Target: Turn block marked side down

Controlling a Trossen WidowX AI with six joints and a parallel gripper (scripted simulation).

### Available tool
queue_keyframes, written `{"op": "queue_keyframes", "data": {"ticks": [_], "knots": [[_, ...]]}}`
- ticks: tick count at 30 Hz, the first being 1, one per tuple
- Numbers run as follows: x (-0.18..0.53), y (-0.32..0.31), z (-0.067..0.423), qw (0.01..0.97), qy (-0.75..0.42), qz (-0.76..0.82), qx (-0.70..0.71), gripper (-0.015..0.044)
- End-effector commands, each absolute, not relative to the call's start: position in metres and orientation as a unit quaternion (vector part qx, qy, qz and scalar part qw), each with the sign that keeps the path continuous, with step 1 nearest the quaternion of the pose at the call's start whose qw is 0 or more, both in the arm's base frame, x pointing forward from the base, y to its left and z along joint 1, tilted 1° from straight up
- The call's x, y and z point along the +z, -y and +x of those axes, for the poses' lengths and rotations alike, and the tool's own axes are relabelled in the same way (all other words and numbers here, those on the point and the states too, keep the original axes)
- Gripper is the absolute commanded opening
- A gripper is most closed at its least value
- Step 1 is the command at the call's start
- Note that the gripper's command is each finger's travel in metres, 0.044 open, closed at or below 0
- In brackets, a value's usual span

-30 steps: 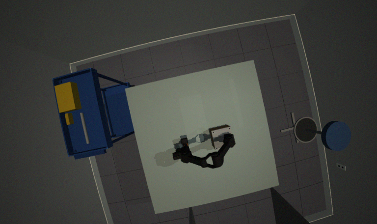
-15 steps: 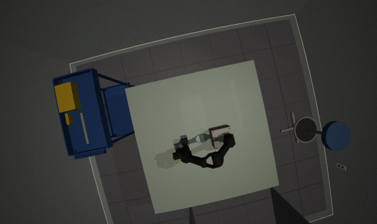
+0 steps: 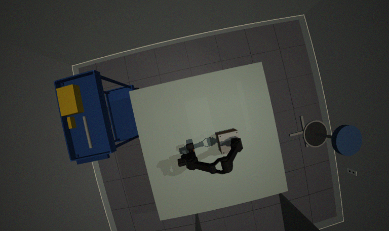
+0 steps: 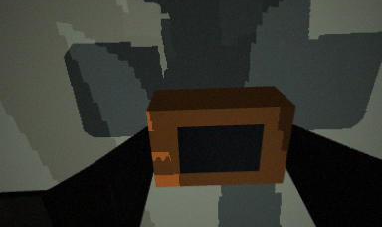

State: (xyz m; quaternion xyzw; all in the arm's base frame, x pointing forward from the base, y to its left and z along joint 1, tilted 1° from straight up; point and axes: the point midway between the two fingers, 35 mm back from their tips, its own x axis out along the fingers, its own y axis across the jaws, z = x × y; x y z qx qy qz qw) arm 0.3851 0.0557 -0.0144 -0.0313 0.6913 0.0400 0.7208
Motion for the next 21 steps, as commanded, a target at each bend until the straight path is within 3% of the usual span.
{"op": "queue_keyframes", "data": {"ticks": [1, 21], "knots": [[-0.012, -0.056, 0.386, 0.725, -0.687, -0.030, 0.039, 0.0000], [-0.026, -0.057, 0.390, 0.821, -0.569, -0.025, 0.043, 0.0000]]}}
